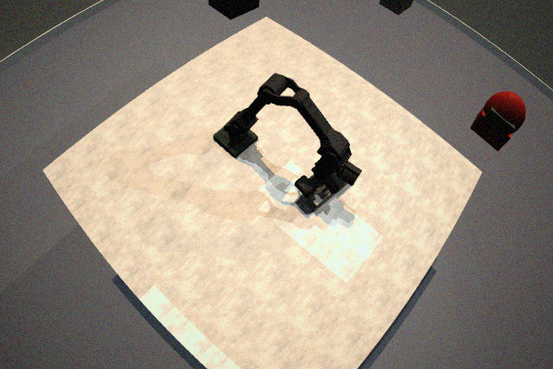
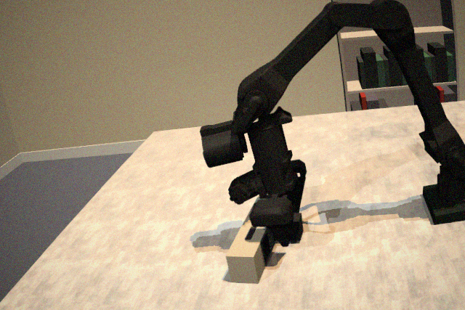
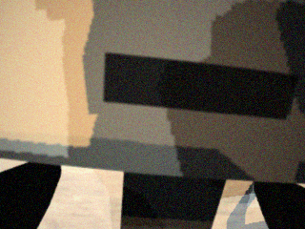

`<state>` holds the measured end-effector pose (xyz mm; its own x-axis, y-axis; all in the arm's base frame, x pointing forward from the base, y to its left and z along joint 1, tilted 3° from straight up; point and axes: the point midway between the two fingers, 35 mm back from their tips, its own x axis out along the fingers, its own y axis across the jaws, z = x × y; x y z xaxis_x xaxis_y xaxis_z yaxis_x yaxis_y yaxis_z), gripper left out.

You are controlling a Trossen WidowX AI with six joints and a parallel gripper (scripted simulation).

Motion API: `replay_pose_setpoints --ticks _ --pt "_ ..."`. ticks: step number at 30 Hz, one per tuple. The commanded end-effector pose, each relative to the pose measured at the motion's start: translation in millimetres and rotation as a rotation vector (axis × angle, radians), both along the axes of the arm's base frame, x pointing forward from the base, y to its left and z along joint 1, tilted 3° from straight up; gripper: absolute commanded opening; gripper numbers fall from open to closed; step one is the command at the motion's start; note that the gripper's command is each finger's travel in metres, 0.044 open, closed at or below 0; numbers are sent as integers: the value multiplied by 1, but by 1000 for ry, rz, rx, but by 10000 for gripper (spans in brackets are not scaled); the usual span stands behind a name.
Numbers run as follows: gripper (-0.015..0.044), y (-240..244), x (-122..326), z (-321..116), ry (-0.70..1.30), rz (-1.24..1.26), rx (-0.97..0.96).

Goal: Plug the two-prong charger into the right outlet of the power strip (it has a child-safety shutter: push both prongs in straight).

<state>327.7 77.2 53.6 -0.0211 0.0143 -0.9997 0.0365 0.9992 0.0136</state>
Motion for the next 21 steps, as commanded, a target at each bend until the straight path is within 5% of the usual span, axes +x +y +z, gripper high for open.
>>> replay_pose_setpoints --ticks 1,21 --pt "440 0 -1 0 -3 -3 -2" --pt "440 0 -6 -1 -17 -4 -2"
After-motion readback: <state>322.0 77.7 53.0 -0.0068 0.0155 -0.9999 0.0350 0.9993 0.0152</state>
